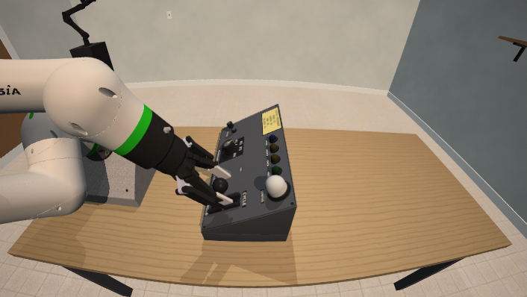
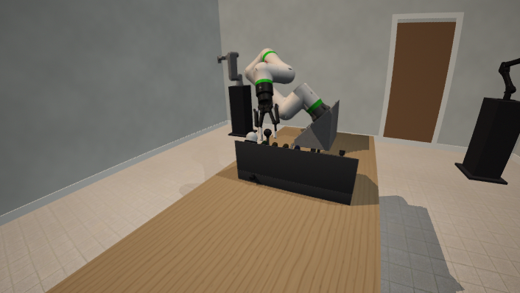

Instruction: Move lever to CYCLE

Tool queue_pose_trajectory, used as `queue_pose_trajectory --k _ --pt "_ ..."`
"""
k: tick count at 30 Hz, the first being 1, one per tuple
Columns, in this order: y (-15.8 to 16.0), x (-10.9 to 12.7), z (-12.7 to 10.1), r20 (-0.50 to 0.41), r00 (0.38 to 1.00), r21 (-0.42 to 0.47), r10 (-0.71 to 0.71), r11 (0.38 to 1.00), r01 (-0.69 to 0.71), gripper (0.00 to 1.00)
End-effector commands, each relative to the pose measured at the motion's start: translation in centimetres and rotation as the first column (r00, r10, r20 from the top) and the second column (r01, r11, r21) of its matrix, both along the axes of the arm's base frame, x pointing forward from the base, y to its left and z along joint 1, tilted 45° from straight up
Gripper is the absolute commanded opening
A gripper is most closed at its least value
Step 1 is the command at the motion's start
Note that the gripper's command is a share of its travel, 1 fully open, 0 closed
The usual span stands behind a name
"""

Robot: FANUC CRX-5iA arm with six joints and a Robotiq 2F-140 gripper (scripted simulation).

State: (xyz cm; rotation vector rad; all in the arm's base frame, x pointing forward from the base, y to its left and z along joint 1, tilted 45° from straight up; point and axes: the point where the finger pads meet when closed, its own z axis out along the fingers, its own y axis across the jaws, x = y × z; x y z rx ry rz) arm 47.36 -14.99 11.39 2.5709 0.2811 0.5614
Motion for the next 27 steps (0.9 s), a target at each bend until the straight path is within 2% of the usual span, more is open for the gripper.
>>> queue_pose_trajectory --k 1,16,25,27 --pt "0.0 0.0 0.0 0.000 1.000 0.000 0.000 1.000 0.000 0.44" --pt "0.2 -0.1 0.3 0.000 1.000 0.000 0.000 1.000 0.000 0.44" --pt "1.9 -1.9 3.5 0.000 1.000 0.000 0.000 1.000 0.000 0.44" --pt "1.9 -1.9 3.5 0.000 1.000 0.000 0.000 1.000 0.000 0.44"
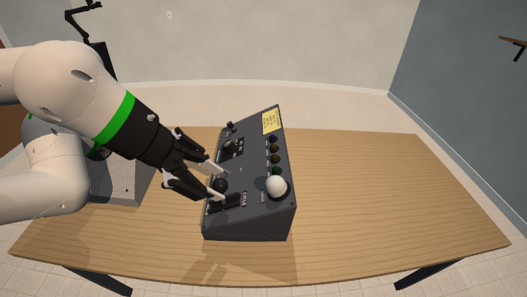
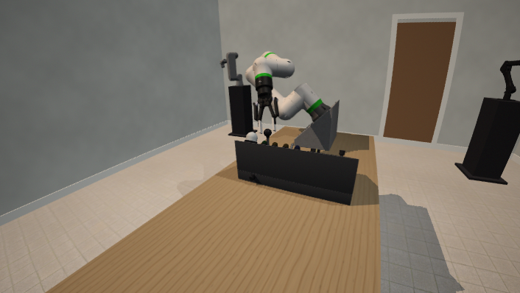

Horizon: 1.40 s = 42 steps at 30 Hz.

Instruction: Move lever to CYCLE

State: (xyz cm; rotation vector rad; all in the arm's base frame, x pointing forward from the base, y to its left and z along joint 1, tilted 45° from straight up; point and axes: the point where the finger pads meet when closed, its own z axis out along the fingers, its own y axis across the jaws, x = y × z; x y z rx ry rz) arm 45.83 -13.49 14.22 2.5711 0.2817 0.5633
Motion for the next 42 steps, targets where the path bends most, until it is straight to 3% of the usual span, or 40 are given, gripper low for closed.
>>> queue_pose_trajectory --k 1,9,18,19,42 --pt "0.6 -0.6 1.2 -0.001 1.000 -0.001 -0.001 1.000 0.001 0.44" --pt "2.4 -2.5 4.5 -0.001 1.000 -0.001 -0.001 1.000 0.001 0.44" --pt "2.8 -2.9 5.2 -0.001 1.000 -0.001 -0.001 1.000 0.001 0.44" --pt "2.8 -2.9 5.2 -0.001 1.000 -0.001 -0.001 1.000 0.001 1.00" --pt "2.8 -2.9 5.2 -0.001 1.000 -0.001 -0.001 1.000 0.001 1.00"
